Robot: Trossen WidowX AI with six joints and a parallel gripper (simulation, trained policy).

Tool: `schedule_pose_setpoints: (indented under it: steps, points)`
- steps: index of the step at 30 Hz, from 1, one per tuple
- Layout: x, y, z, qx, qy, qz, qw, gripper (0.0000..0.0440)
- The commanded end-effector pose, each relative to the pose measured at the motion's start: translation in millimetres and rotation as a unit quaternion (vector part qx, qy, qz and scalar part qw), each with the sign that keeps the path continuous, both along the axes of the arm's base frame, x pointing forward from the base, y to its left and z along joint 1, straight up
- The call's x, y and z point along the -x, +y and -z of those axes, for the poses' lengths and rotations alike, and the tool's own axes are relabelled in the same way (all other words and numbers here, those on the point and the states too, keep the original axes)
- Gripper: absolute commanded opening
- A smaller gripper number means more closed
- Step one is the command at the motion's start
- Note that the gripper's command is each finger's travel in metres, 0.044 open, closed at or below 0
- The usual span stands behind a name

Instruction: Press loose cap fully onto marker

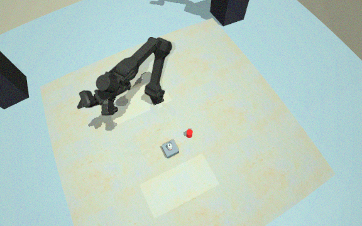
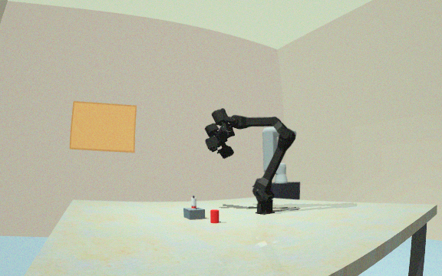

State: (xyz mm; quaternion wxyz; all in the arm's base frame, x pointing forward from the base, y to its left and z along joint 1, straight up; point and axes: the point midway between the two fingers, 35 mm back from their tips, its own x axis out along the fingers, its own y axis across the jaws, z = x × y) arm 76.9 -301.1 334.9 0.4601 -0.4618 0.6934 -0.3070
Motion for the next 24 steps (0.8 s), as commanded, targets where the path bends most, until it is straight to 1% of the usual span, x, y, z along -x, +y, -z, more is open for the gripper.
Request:
schedule_pose_setpoints:
  steps: [1, 24]
  points:
    - [-13.5, -0.8, 4.5, -0.011, -0.013, -0.014, 1.000, 0.0313]
    - [-76.7, 7.7, 31.2, -0.075, -0.062, -0.069, 0.993, 0.0314]
